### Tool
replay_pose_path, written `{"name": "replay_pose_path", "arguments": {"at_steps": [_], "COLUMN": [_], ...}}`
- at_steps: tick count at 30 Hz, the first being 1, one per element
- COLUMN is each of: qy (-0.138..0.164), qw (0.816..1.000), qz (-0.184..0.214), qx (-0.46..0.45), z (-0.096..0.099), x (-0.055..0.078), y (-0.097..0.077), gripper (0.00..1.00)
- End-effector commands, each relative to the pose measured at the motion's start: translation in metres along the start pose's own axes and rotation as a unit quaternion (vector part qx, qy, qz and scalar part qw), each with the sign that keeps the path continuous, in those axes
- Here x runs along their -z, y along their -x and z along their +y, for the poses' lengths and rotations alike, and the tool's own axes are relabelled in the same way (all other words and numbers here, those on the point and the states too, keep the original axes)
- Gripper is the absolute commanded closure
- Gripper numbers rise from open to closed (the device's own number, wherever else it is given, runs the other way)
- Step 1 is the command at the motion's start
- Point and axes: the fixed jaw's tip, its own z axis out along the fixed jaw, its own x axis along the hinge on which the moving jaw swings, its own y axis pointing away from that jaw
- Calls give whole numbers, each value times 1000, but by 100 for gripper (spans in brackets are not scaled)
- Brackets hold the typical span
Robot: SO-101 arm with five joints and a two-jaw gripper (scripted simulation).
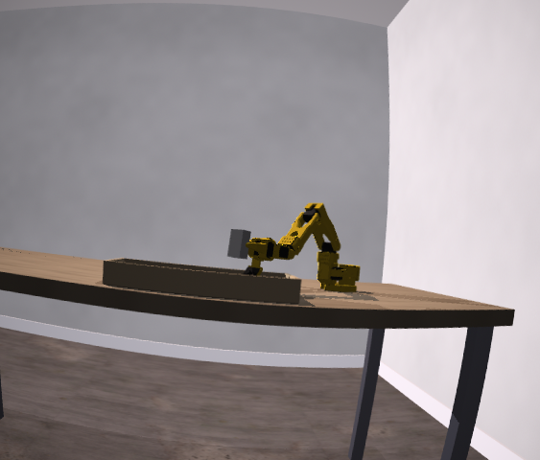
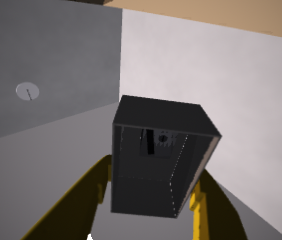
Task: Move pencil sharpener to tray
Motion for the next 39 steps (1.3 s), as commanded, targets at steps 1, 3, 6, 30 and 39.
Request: {"name": "replay_pose_path", "arguments": {"at_steps": [1, 3, 6, 30, 39], "qy": [7, 7, 7, 7, 6], "qw": [1000, 1000, 1000, 1000, 1000], "qz": [3, 3, 3, 10, 28], "qx": [-2, -2, -2, -2, -3], "z": [4, 4, 4, 4, 4], "x": [0, 0, 0, -2, -6], "y": [-1, -1, -1, -1, -3], "gripper": [79, 79, 79, 79, 79]}}
